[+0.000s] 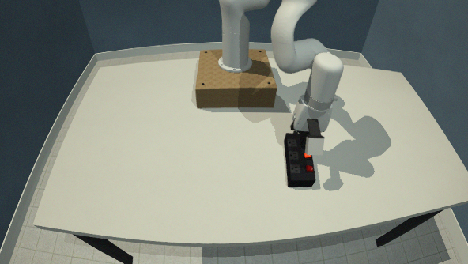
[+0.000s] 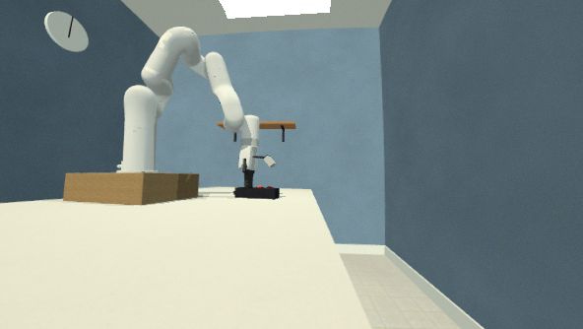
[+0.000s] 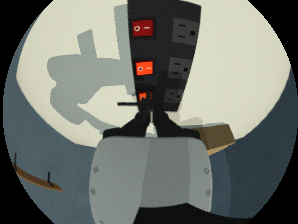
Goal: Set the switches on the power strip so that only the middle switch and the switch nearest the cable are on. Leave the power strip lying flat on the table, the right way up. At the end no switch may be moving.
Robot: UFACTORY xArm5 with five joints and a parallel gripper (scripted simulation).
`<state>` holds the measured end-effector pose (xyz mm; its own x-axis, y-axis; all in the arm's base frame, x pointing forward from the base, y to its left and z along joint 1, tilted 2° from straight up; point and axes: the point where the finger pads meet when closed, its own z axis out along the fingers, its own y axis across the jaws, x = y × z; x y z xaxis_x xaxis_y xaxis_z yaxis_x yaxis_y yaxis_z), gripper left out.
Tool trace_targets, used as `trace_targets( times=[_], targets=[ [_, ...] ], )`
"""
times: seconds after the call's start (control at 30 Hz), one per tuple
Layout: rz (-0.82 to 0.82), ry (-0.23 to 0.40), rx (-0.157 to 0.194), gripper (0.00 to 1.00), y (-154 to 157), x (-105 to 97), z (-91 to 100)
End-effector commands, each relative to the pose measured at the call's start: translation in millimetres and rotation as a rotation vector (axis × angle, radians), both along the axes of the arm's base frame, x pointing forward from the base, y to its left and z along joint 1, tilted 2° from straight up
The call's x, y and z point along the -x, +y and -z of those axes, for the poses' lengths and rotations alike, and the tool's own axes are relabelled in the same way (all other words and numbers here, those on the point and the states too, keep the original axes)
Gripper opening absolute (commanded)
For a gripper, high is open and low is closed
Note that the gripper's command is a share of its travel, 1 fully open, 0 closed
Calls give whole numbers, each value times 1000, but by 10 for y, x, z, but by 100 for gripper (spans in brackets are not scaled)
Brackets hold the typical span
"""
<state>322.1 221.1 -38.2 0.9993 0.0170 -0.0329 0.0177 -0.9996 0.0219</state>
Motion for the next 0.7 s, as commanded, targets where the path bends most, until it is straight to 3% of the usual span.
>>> trace_targets(
  times=[0.0,0.33,0.67],
  targets=[
    [0,-1,-1,0,5,-5,-1],
    [0,-1,-1,0,6,-6,-25],
    [0,-2,-1,0,12,-15,-276]
  ],
)
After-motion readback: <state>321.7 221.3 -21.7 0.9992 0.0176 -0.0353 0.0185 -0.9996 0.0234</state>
